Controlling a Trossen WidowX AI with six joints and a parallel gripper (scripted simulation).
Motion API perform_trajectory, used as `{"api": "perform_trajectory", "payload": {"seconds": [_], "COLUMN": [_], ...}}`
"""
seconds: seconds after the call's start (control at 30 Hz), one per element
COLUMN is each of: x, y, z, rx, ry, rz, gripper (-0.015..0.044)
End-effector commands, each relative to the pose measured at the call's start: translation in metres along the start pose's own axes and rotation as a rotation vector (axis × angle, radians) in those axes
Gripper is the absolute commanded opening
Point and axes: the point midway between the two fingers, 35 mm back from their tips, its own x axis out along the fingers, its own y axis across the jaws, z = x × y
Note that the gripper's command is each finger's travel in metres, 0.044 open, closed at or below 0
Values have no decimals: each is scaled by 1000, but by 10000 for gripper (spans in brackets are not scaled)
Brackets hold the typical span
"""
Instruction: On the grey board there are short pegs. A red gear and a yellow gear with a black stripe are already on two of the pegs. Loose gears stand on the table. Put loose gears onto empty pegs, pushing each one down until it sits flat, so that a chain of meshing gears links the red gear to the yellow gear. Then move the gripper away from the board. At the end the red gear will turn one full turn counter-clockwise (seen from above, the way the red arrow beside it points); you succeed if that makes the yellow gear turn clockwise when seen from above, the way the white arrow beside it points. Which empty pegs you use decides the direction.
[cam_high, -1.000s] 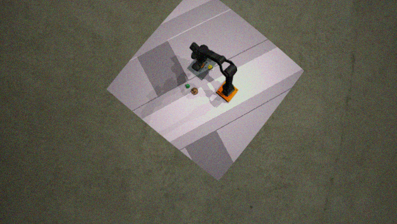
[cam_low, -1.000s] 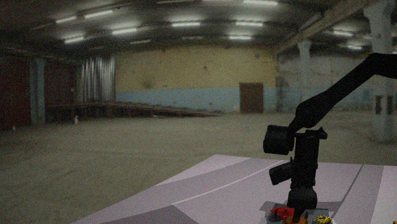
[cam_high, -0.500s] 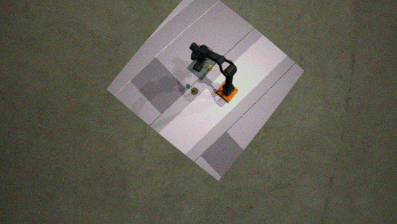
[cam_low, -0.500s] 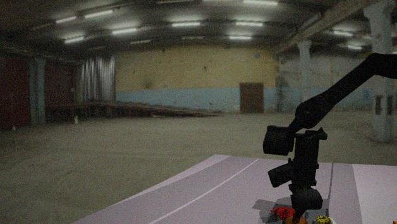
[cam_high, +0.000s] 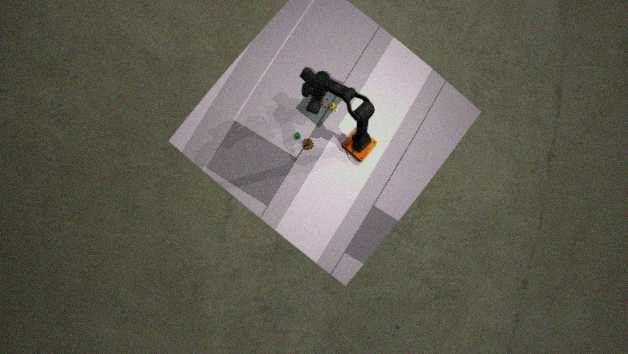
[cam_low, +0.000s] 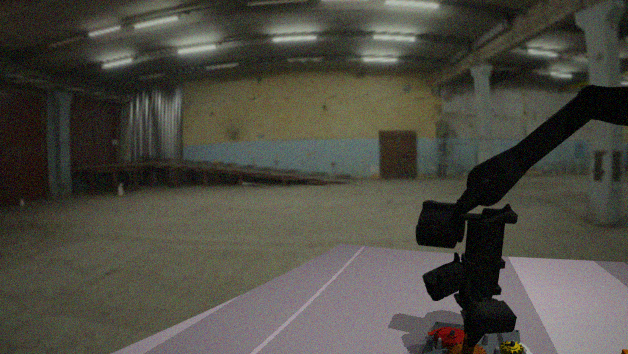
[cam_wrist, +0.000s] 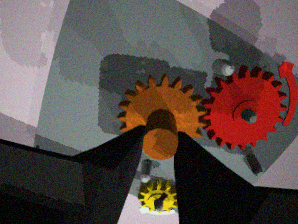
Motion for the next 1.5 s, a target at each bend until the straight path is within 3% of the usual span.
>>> {"api": "perform_trajectory", "payload": {"seconds": [0.0, 0.33, 0.53, 1.0, 1.13, 1.37, 1.47], "x": [1, 3, 0, -46, -38, -37, -39], "y": [0, 1, 1, 1, 20, 113, 157], "z": [1, -1, 0, 0, 10, 35, 38], "rx": [40, 225, 162, 133, 104, 36, 27], "ry": [-2, -1, -2, -2, -10, -21, -15], "rz": [-1, -1, -1, -1, -2, 8, 16], "gripper": [0, 0, 140, 140, 245, 429, 440]}}
